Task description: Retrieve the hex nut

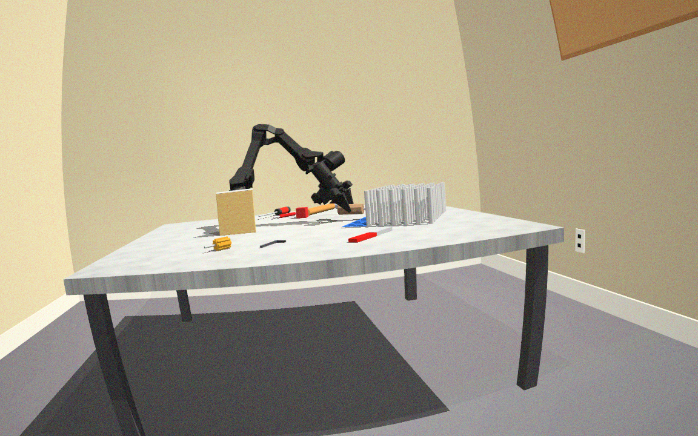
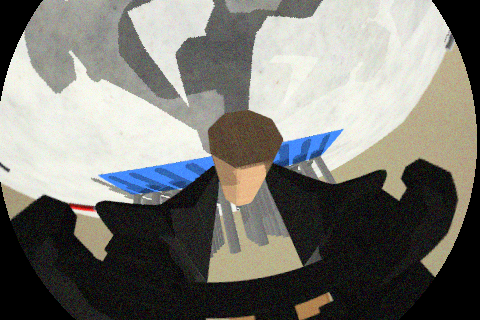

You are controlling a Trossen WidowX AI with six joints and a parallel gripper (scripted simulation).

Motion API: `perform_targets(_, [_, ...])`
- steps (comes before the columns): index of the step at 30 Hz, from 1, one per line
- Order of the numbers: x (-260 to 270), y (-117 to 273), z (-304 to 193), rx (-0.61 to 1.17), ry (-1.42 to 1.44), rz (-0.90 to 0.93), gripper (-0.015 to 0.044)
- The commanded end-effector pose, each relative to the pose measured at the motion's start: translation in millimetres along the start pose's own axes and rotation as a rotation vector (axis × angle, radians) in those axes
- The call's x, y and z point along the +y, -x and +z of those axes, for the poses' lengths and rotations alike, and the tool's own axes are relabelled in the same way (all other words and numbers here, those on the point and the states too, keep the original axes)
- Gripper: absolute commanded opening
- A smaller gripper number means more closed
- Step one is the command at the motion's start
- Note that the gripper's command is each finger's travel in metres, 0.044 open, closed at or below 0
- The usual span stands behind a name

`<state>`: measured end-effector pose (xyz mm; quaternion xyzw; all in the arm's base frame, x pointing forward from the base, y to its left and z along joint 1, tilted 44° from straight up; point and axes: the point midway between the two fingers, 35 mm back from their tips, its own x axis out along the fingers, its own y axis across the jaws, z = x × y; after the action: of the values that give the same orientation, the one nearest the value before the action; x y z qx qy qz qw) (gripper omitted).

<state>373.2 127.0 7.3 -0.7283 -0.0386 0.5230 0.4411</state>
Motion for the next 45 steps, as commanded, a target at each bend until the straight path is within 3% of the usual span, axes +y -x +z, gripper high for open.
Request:
perform_targets(1, [-0.9,-1.2,-5.8,0.007,0.005,-0.004,0.0000])
perform_targets(45, [1.2,-19.0,-21.8,0.009,0.005,-0.003,0.0000])
